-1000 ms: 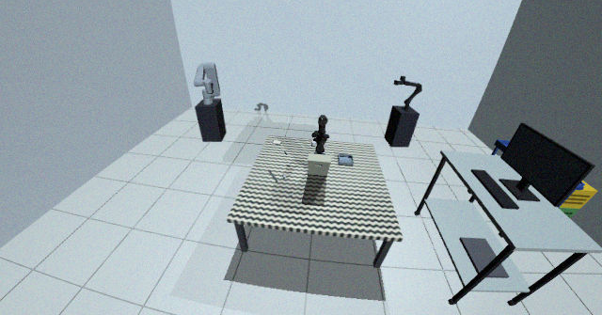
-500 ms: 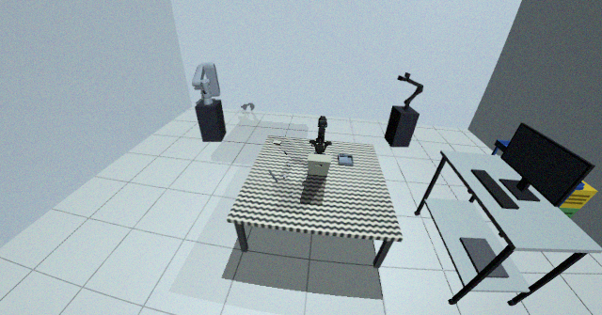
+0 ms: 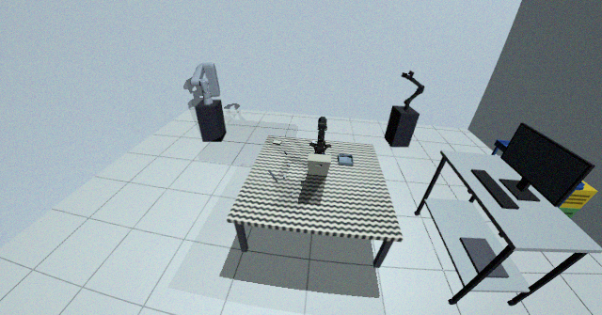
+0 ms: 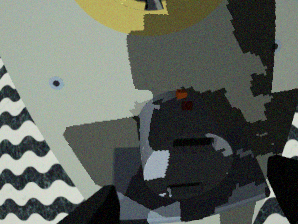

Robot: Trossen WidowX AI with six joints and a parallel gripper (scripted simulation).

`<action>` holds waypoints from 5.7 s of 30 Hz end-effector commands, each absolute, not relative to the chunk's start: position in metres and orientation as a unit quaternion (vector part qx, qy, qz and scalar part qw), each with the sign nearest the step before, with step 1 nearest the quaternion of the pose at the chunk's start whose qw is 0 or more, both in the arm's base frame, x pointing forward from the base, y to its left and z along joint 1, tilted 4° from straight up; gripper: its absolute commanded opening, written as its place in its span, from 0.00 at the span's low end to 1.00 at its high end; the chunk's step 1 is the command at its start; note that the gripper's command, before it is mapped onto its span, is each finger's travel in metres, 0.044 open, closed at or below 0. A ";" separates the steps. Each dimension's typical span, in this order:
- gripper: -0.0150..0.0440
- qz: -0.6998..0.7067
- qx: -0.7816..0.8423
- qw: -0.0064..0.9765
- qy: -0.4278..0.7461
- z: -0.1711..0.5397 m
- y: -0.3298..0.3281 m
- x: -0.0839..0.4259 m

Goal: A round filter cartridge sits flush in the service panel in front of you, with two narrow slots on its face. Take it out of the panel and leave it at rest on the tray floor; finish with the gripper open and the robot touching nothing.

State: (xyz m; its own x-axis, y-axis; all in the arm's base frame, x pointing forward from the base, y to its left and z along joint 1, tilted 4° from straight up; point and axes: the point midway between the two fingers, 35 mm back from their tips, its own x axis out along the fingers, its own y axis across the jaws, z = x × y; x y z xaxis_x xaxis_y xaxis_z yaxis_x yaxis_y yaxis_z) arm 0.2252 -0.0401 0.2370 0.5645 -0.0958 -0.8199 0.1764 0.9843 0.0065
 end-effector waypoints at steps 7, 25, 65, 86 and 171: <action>0.77 -0.075 0.041 0.881 0.465 0.221 -0.042 0.234; 0.77 -0.075 0.041 0.881 0.464 0.202 -0.043 0.245; 0.25 -0.076 0.043 0.882 0.462 0.281 -0.041 0.229; 0.25 -0.075 0.046 0.878 0.471 0.297 -0.009 0.222; 0.25 0.492 -0.297 0.723 0.383 0.173 0.264 0.083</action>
State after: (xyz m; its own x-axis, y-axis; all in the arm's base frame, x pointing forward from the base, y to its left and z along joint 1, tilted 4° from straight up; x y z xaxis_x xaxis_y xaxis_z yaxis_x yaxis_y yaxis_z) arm 0.0958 0.2579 0.1866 0.2517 0.4744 -0.8436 -0.9184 0.3919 -0.0536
